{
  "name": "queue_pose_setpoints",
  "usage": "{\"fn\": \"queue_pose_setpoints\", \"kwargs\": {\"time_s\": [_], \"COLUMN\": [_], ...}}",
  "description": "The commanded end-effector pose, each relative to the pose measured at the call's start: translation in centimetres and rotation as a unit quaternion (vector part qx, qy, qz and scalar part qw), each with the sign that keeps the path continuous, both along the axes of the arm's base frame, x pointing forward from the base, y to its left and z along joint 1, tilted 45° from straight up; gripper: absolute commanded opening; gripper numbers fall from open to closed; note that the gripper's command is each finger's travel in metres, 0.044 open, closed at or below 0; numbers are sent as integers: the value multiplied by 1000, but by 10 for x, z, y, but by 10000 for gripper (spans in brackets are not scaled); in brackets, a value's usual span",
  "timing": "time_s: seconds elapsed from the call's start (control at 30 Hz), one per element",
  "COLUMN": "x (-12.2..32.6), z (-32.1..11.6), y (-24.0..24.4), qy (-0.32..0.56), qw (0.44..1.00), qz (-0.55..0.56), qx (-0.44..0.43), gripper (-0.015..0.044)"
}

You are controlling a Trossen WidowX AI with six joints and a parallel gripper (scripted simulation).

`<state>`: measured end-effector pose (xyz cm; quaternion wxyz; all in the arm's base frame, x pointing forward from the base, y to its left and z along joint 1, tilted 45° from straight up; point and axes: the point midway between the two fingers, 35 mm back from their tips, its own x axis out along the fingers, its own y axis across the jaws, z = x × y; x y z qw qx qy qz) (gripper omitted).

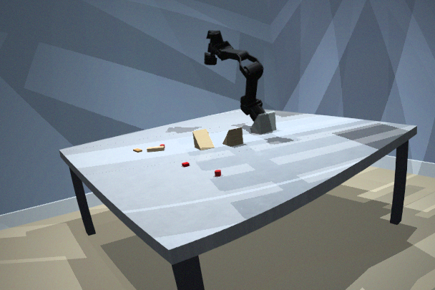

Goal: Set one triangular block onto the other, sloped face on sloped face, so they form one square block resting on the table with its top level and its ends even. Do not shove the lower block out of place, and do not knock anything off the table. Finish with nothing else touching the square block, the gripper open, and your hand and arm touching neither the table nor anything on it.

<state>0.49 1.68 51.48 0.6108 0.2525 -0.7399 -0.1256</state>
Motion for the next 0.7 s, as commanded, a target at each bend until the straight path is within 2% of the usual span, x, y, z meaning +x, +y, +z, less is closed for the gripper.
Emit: {"fn": "queue_pose_setpoints", "kwargs": {"time_s": [0.0, 0.2, 0.33, 0.5, 0.67], "x": [0, -9, 1, 43, 106], "z": [0, -8, -23, -56, -102], "y": [-3, -79, -133, -196, -232], "qy": [2, 50, 115, 257, 437], "qw": [1000, 989, 965, 903, 805], "qz": [2, 11, 12, 21, 38], "qx": [5, 140, 235, 344, 399], "gripper": [426, 440, 440, 440, 440]}}
